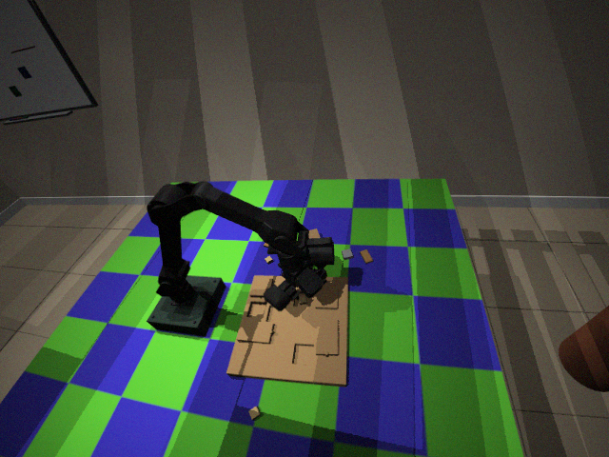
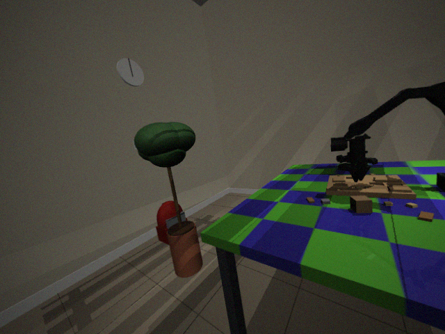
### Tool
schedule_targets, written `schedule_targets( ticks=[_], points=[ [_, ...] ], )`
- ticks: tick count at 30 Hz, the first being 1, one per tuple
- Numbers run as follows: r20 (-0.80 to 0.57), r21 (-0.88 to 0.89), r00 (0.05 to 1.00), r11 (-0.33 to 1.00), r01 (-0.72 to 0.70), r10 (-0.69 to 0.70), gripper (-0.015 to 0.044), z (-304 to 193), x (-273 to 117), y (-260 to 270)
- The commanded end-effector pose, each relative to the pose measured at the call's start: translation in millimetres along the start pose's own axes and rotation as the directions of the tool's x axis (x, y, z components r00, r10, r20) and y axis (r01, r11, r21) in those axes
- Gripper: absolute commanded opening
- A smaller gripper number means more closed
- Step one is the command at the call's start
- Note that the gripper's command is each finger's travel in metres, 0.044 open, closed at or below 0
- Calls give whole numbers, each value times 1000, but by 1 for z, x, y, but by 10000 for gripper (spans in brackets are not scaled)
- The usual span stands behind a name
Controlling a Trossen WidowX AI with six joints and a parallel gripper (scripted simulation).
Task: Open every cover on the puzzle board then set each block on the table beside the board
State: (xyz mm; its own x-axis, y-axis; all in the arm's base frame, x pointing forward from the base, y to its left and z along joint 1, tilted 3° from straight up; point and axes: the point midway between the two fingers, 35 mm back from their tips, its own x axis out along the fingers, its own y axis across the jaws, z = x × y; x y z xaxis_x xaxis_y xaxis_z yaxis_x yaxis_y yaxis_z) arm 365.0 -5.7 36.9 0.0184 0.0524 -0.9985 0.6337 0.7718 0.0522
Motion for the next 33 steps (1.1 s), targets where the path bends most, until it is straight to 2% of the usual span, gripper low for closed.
schedule_targets(
  ticks=[1, 17, 33],
  points=[
    [-1, 51, 1000, 999, -3, 3, 144, 0, 0, 1],
    [-1, 286, 1000, 958, -3, 3, 144, 0, 0, 1],
    [-1, 505, 1000, 863, -2, 3, 144, 0, 0, 1]
  ],
)
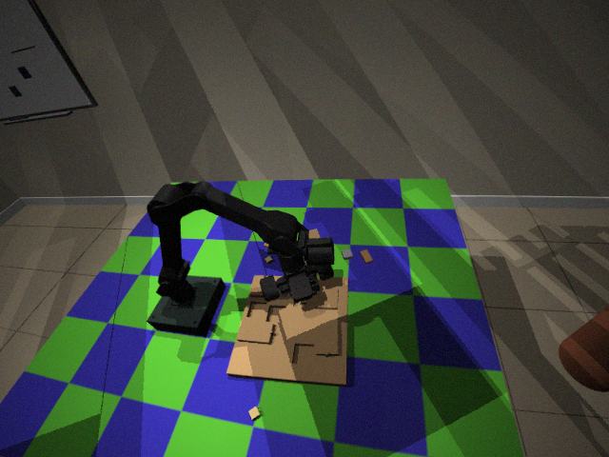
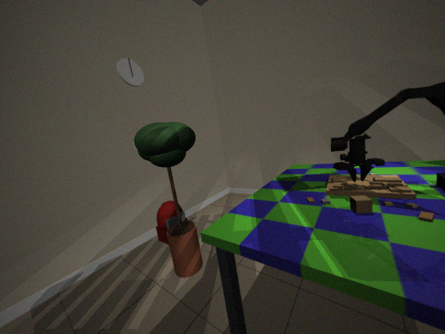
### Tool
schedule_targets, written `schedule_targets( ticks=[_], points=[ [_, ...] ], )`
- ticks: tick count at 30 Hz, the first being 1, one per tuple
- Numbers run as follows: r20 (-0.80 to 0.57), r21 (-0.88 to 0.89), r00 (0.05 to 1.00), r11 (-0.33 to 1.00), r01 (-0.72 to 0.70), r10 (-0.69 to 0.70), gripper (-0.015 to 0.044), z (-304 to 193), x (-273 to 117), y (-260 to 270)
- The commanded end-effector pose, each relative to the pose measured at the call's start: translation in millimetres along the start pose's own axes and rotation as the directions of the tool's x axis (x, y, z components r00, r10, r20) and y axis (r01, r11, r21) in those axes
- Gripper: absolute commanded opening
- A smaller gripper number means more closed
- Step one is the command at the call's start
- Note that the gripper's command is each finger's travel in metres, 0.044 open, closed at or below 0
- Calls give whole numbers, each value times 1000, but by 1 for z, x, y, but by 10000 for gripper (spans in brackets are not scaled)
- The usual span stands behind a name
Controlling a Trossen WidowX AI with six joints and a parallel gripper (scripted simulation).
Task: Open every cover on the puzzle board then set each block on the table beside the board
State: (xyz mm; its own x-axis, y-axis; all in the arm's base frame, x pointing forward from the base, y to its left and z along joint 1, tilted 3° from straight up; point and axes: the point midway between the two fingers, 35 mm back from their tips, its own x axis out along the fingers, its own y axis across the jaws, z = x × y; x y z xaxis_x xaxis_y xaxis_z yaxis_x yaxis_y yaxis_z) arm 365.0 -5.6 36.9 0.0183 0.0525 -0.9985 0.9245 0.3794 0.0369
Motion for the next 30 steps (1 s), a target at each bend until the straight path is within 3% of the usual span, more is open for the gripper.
schedule_targets(
  ticks=[1, 30],
  points=[
    [-2, 51, 1000, 999, -2, 2, 144, 0, 0, 0],
    [-2, 466, 1000, 885, -1, 2, 144, 0, 0, 0]
  ],
)
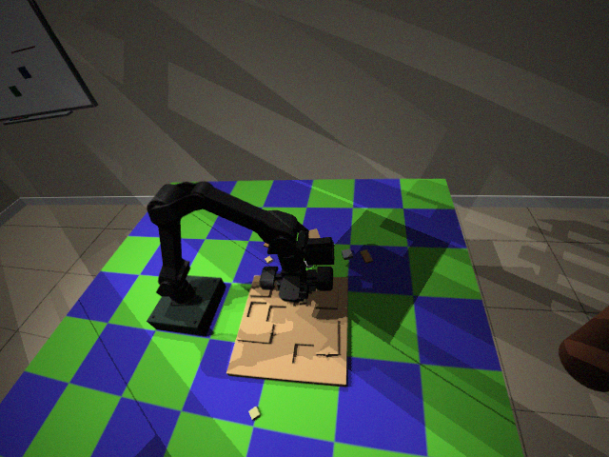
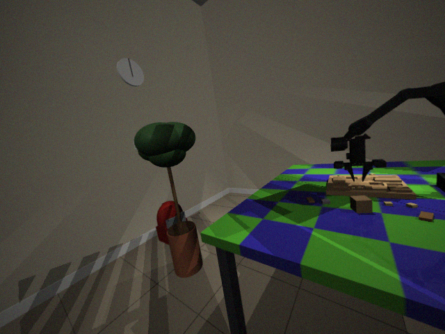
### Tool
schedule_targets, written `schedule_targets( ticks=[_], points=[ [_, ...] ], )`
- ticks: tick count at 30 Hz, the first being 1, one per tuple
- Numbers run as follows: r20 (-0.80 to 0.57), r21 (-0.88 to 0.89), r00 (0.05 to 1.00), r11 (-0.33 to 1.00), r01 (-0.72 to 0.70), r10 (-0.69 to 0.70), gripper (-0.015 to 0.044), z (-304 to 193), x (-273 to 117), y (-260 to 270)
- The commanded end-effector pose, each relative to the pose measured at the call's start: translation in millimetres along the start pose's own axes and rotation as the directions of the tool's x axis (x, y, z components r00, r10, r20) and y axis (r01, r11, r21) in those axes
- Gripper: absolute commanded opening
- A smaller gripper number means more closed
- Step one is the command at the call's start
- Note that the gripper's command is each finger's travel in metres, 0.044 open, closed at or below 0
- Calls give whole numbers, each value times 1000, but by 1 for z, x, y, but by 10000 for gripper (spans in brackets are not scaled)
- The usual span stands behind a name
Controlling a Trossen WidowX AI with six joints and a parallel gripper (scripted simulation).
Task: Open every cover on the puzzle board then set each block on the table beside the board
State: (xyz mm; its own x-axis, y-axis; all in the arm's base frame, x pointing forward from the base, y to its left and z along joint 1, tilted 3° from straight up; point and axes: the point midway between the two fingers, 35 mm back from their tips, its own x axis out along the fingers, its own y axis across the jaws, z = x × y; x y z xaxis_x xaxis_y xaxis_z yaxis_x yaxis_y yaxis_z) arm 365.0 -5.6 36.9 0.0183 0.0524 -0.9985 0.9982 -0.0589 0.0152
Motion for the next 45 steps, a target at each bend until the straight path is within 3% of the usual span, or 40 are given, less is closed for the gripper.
schedule_targets(
  ticks=[1, 23, 45],
  points=[
    [-3, 51, 1000, 999, -1, 1, 144, -1, 0, 0],
    [-3, 371, 1000, 929, 0, 1, 144, 0, 0, 0],
    [-3, 651, 1000, 759, 1, 1, 144, -1, 0, 0]
  ],
)
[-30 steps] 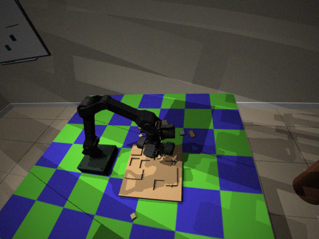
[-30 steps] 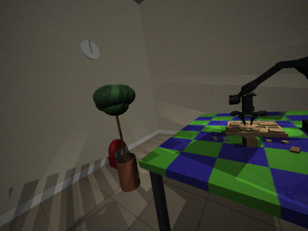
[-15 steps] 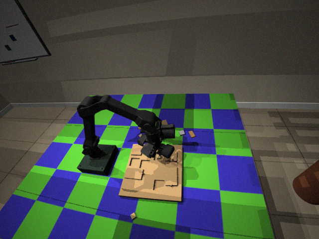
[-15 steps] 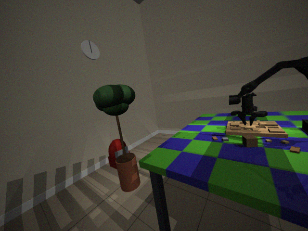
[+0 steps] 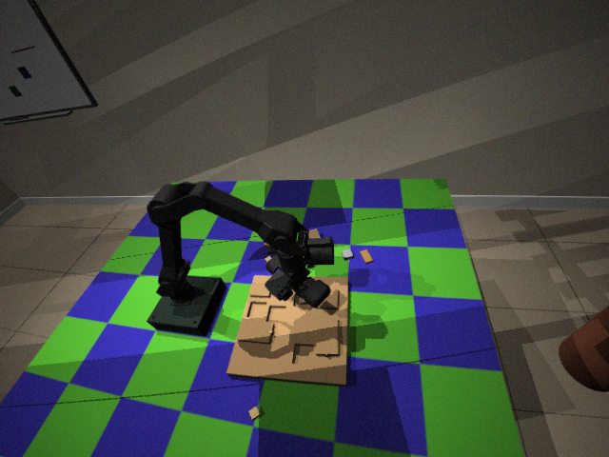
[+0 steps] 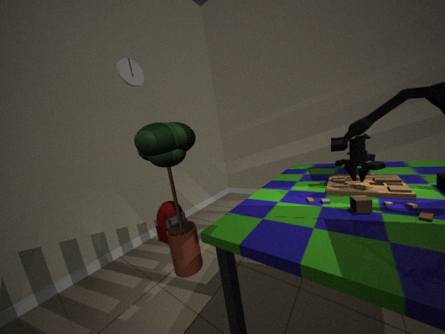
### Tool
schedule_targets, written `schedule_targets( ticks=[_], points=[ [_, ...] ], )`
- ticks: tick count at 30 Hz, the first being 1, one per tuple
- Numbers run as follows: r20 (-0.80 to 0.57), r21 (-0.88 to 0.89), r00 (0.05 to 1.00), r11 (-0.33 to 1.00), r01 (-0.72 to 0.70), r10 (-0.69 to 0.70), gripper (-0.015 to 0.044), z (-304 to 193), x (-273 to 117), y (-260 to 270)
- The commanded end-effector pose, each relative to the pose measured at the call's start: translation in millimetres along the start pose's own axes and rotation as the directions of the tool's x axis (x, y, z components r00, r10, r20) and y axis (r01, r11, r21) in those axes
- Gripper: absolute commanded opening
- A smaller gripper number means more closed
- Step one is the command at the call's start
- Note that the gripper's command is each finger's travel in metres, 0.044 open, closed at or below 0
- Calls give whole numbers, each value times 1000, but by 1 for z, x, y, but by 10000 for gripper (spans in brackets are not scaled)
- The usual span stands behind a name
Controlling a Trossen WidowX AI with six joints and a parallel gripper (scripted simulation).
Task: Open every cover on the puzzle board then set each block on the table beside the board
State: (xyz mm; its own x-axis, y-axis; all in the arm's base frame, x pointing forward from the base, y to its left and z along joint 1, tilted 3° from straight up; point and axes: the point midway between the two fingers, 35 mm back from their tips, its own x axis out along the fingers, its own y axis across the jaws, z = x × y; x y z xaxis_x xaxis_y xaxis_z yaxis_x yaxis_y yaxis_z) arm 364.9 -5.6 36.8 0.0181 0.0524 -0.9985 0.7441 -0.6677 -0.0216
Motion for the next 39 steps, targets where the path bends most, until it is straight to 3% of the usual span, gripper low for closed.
schedule_targets(
  ticks=[1, 39],
  points=[
    [-3, 51, 1000, 999, 1, -1, 144, -1, 0, 0],
    [-3, 577, 1000, 817, 2, -1, 144, -1, 0, 0]
  ],
)
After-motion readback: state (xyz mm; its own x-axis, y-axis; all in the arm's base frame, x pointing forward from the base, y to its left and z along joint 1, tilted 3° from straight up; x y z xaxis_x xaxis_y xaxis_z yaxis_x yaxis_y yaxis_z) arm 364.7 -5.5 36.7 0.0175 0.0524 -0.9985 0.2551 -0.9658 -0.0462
